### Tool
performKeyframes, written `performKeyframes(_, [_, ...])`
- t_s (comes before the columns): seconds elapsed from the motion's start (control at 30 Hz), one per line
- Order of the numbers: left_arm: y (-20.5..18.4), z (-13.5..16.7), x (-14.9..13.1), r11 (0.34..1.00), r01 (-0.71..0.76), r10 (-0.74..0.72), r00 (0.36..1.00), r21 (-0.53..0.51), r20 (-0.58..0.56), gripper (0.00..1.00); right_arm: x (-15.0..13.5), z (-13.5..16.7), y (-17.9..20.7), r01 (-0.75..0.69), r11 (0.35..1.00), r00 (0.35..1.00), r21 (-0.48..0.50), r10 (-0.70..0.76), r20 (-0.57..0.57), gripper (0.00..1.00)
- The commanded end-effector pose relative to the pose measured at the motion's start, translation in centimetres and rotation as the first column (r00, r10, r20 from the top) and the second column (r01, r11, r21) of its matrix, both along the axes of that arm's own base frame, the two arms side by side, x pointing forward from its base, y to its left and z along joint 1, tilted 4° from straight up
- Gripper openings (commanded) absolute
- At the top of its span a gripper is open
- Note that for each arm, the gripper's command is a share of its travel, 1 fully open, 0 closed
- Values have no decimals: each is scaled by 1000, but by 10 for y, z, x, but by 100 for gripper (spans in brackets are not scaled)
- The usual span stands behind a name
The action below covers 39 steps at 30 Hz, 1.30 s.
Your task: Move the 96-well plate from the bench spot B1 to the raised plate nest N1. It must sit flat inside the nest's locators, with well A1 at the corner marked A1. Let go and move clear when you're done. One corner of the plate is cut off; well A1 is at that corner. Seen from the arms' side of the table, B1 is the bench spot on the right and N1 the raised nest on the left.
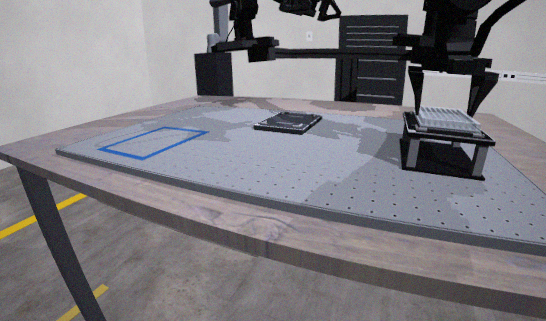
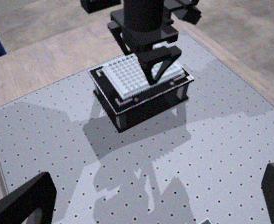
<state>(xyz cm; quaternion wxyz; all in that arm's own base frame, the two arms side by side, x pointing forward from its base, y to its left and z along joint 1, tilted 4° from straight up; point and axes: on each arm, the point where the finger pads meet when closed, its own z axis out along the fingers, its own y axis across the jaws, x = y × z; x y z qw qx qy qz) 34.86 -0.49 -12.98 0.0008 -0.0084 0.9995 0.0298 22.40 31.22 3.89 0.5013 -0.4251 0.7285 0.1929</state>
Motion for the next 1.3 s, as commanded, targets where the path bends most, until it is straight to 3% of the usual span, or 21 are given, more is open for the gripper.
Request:
performKeyframes(0.0, [-1,10,5,1000,-1,1,1000,-1,10,79,1,14,4,-4,999,1000,40,3,29,100])
performKeyframes(0.67, [-4,21,-6,1000,0,0,1000,-4,0,79,1,14,4,-4,999,1000,40,3,29,100])
performKeyframes(0.97, [-5,21,2,1000,10,-10,998,-3,57,79,1,14,4,-4,999,1000,40,3,29,100])
performKeyframes(1.27, [-2,-4,0,1000,15,-15,998,-2,56,79,1,14,4,-4,999,1000,40,3,29,100])
